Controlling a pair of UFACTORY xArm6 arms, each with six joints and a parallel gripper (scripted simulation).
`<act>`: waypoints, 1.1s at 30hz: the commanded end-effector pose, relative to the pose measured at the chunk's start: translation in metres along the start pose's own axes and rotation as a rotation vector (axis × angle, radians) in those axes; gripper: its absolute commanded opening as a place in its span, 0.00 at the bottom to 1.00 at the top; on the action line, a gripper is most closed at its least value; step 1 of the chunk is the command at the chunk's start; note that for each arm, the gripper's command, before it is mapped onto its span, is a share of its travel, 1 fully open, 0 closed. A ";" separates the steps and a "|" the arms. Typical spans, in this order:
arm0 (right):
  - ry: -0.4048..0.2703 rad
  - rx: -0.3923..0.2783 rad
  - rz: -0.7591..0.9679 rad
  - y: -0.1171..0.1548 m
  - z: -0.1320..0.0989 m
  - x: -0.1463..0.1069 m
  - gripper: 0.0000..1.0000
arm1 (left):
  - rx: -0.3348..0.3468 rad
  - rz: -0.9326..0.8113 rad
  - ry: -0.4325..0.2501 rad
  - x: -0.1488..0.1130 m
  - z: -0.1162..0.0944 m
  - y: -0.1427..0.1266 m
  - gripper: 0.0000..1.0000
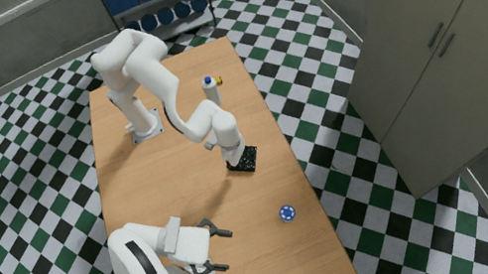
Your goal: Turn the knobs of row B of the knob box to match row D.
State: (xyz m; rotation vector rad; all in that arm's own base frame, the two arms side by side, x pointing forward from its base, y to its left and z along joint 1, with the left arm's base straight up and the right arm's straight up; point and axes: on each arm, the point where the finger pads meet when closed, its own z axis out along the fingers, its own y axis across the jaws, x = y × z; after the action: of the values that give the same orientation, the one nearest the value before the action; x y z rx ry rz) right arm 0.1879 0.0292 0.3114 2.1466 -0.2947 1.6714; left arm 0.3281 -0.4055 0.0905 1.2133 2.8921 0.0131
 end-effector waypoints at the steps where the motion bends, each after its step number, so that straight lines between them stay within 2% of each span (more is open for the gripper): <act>1: -0.001 0.000 0.001 0.000 0.000 0.001 1.00 | 0.010 0.156 -0.004 -0.002 -0.004 0.000 0.21; 3: -0.001 0.000 0.001 0.000 0.000 0.001 1.00 | 0.010 0.156 -0.004 -0.002 -0.004 0.000 0.21; 4: -0.001 0.000 0.001 0.000 0.000 0.001 1.00 | 0.010 0.233 -0.004 -0.002 -0.005 0.000 0.21; 18: -0.001 0.000 0.001 0.000 0.000 0.001 1.00 | 0.009 0.622 -0.006 -0.002 -0.009 0.000 0.21; 20: -0.001 0.000 0.001 0.000 0.000 0.001 1.00 | 0.009 0.622 -0.006 -0.002 -0.009 0.000 0.21; 21: -0.001 0.000 0.001 0.000 0.000 0.001 1.00 | 0.009 0.704 -0.007 -0.002 -0.010 0.000 0.21; 33: -0.001 0.000 0.001 0.000 0.000 0.001 1.00 | 0.008 1.030 -0.008 -0.001 -0.014 0.000 0.21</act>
State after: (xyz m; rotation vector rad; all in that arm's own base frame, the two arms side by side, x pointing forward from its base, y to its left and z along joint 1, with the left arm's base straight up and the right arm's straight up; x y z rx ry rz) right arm 0.1879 0.0292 0.3114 2.1466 -0.2947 1.6714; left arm 0.3279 -0.4056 0.1014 2.3560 2.0756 0.0166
